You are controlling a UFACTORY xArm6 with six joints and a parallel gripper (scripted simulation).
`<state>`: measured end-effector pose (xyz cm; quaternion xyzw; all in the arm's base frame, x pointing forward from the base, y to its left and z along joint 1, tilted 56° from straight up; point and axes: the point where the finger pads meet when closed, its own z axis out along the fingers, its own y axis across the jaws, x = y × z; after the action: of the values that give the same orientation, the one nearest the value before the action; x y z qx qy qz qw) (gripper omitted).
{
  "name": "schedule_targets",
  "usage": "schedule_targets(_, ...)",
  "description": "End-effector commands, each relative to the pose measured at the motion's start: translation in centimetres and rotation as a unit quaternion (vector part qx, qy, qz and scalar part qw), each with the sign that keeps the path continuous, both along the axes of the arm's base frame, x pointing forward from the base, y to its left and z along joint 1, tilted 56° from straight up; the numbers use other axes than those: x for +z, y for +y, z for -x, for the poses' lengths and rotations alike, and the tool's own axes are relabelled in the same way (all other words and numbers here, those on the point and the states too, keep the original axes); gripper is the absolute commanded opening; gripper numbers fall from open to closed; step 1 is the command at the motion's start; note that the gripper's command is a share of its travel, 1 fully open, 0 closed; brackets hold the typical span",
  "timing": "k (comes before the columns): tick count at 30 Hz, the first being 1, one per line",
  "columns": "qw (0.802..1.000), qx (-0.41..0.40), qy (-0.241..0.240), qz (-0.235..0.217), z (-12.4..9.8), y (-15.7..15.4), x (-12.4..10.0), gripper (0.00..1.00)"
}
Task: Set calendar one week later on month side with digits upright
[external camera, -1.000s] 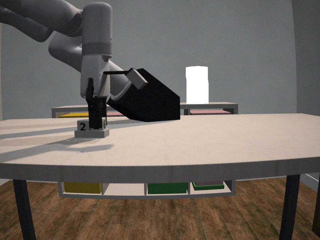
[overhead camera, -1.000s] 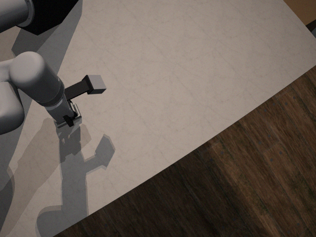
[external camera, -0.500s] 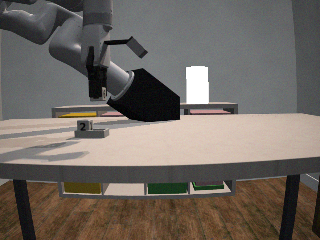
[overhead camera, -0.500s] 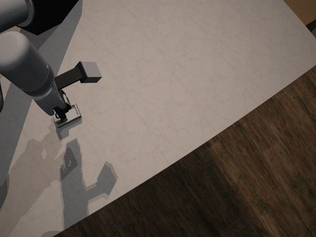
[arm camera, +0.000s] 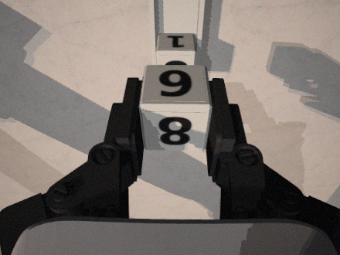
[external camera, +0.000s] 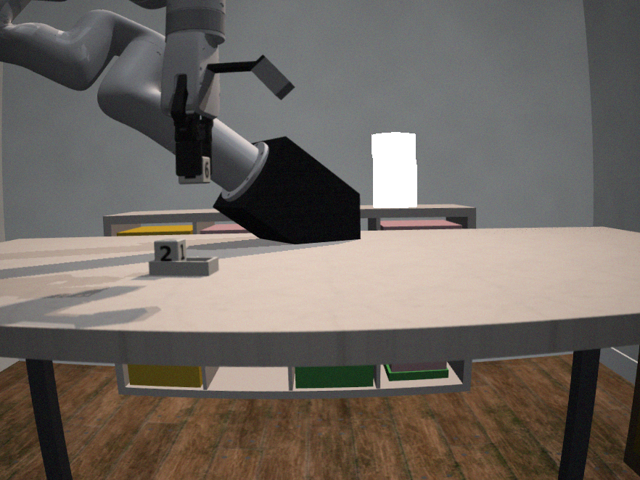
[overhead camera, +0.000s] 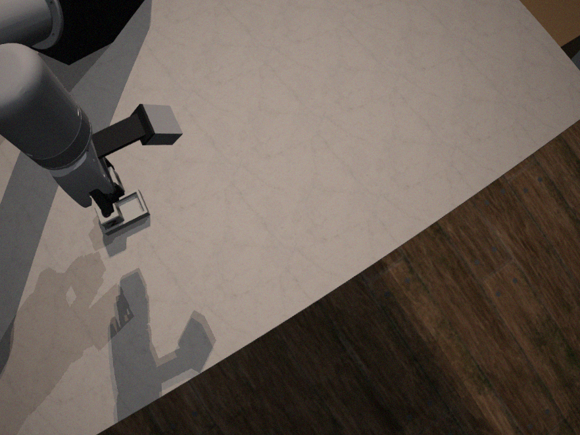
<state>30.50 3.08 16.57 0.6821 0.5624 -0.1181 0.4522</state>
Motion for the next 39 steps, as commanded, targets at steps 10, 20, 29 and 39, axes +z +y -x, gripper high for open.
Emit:
schedule_targets(10,0.994,0.062,0.080,0.036,-1.4,0.5,0.5,0.29)
schedule_targets(20,0.959,0.161,0.212,0.097,-3.5,1.1,1.1,0.29)
schedule_targets(29,0.915,0.230,0.302,0.139,-5.1,1.4,1.4,0.29)
schedule_targets(39,0.842,0.305,0.403,0.187,-7.0,1.7,1.8,0.29)
